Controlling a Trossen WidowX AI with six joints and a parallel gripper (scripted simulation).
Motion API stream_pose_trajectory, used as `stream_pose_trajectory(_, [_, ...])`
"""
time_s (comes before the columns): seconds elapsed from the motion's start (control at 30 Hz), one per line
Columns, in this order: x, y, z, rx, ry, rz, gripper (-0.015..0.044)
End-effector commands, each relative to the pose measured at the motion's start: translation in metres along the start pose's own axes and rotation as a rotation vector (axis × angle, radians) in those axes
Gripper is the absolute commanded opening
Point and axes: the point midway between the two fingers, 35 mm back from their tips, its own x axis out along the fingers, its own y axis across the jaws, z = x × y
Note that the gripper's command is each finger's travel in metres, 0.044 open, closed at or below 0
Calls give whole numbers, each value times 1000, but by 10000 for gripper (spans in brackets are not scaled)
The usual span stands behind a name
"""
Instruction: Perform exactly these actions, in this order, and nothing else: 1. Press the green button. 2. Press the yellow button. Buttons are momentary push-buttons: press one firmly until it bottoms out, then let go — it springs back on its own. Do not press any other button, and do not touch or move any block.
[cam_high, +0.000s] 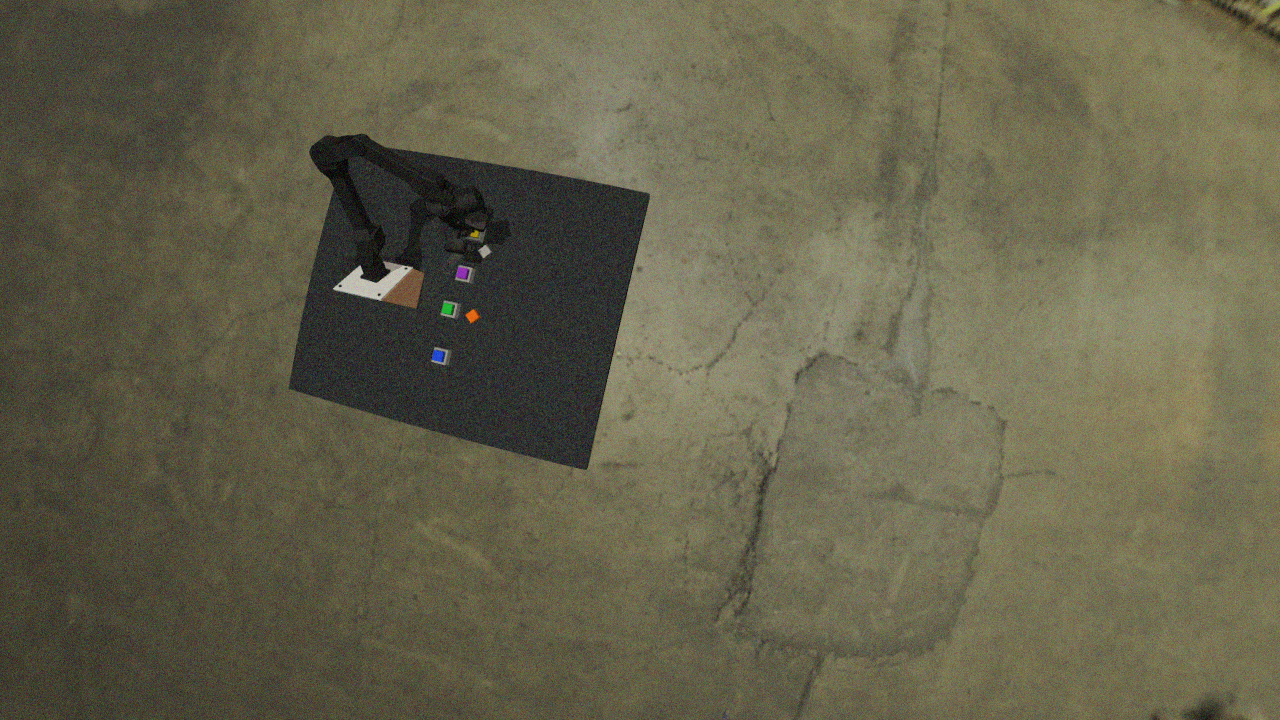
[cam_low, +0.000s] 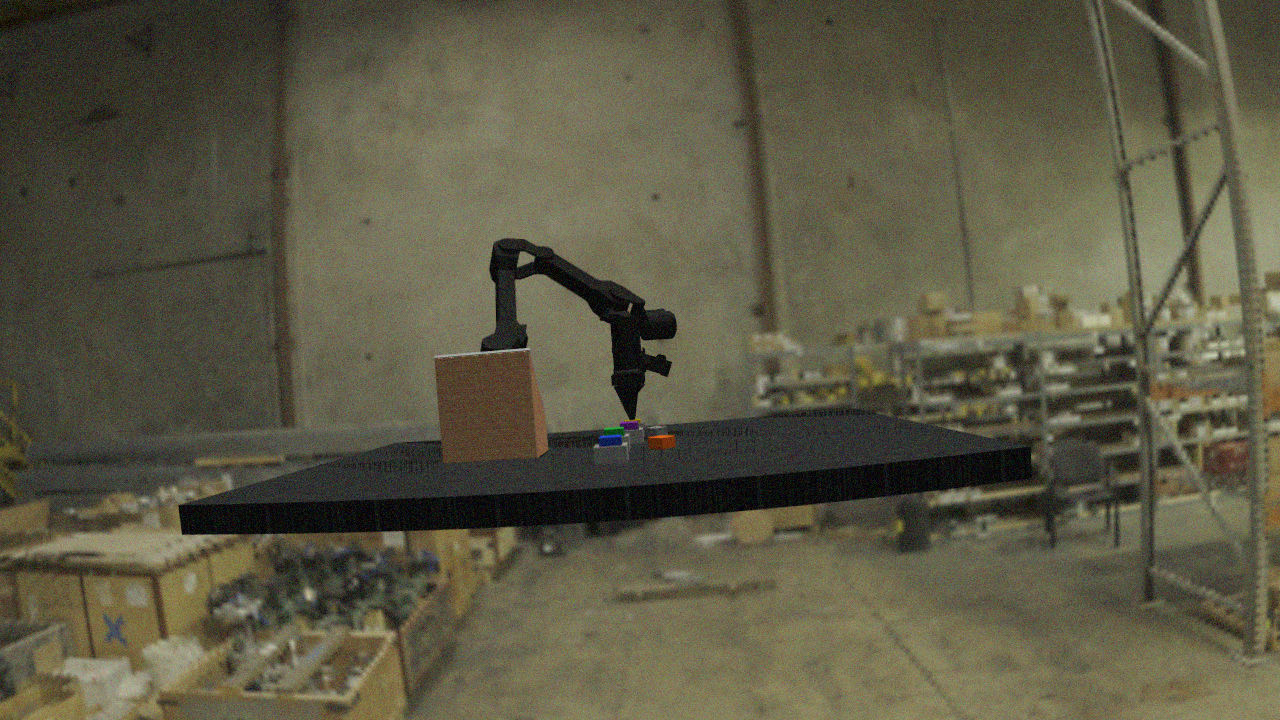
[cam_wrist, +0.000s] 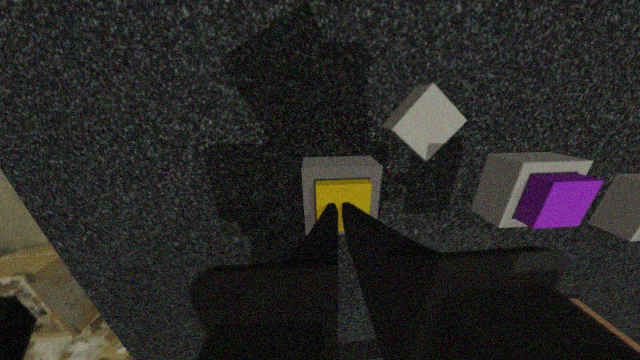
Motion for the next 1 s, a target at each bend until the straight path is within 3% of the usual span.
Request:
stream_pose_trajectory(0.0, [2,-2,0,9,2,-8,20])
stream_pose_trajectory(0.37, [2,-2,0,9,2,-8,20])
stream_pose_trajectory(0.5, [-29,-2,0,9,1,-9,20])
stream_pose_trajectory(0.63, [-31,-2,0,9,2,-10,20])
stream_pose_trajectory(0.83, [-90,-6,5,10,2,-14,178])
stream_pose_trajectory(0.93, [-92,-6,5,10,2,-13,256])
stream_pose_trajectory(0.97, [-92,-6,5,10,2,-13,256])
